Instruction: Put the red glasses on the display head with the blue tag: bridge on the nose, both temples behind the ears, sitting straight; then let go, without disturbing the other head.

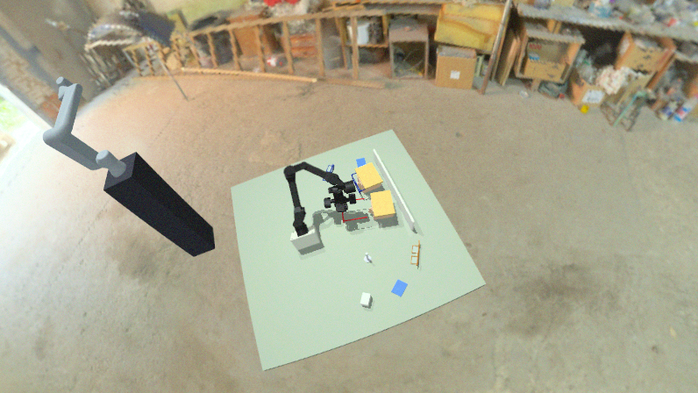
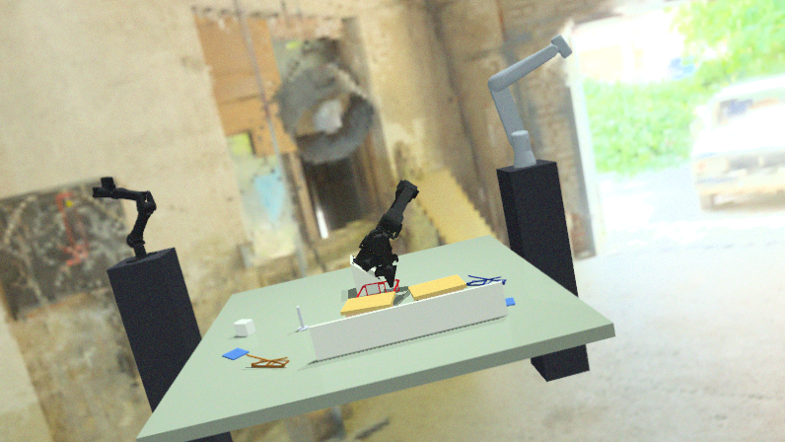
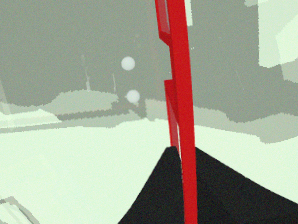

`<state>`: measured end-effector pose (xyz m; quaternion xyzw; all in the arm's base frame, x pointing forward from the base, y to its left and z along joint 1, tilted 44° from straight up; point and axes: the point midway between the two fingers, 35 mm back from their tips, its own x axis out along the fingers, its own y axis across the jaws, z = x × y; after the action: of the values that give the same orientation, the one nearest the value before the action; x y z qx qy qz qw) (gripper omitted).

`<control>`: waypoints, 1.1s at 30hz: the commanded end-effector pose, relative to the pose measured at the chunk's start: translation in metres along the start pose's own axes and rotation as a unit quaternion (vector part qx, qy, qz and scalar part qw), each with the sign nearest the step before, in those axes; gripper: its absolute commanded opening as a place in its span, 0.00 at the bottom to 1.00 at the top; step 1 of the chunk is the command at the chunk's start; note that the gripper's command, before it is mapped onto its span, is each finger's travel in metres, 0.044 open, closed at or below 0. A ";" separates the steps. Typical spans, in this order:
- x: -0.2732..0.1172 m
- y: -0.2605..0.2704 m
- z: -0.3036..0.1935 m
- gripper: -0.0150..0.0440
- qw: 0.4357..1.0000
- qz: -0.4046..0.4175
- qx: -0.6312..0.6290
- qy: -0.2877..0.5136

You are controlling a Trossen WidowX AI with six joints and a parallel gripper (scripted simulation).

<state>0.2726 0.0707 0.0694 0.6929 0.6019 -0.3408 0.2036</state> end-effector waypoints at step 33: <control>0.000 0.055 -0.001 0.25 1.000 0.001 0.000 0.002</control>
<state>0.3214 0.0614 0.0635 0.6946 0.6001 -0.3406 0.2033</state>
